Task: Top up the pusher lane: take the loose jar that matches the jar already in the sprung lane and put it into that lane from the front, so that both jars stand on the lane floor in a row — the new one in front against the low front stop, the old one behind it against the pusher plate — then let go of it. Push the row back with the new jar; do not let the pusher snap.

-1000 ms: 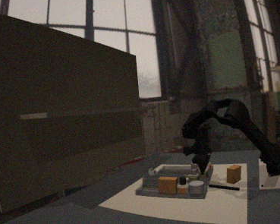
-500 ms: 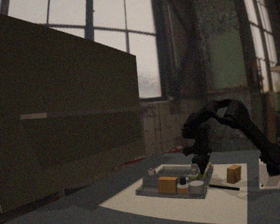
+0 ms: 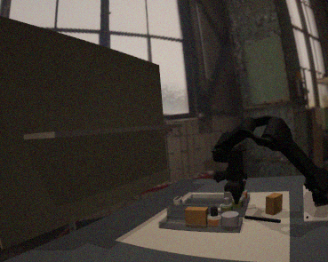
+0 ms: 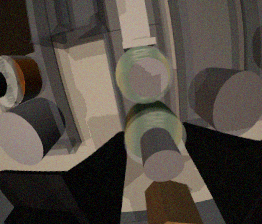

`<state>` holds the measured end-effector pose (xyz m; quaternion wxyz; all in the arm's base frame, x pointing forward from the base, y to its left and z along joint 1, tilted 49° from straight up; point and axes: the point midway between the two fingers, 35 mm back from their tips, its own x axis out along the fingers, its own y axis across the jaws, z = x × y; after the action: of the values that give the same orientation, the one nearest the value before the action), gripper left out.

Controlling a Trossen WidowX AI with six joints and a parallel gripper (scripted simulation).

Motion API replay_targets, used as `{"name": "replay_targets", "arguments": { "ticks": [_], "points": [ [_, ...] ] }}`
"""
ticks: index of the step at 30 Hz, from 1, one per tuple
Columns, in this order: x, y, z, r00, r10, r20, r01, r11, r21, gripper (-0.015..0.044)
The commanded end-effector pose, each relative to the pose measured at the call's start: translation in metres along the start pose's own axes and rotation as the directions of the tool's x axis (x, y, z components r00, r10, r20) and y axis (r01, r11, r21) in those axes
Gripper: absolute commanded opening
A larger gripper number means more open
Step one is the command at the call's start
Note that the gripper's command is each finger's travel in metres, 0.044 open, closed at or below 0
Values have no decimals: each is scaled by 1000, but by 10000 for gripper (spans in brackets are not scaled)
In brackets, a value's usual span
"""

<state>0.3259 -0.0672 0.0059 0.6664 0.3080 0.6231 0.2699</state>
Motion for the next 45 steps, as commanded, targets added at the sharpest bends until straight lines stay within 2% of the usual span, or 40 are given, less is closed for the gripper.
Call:
{"name": "replay_targets", "arguments": {
  "ticks": [1,45],
  "points": [
    [-1,2,8,1000,5,27,-4,1000,-16,0],
    [13,2,7,1000,5,27,-5,1000,-16,0]
  ]
}}
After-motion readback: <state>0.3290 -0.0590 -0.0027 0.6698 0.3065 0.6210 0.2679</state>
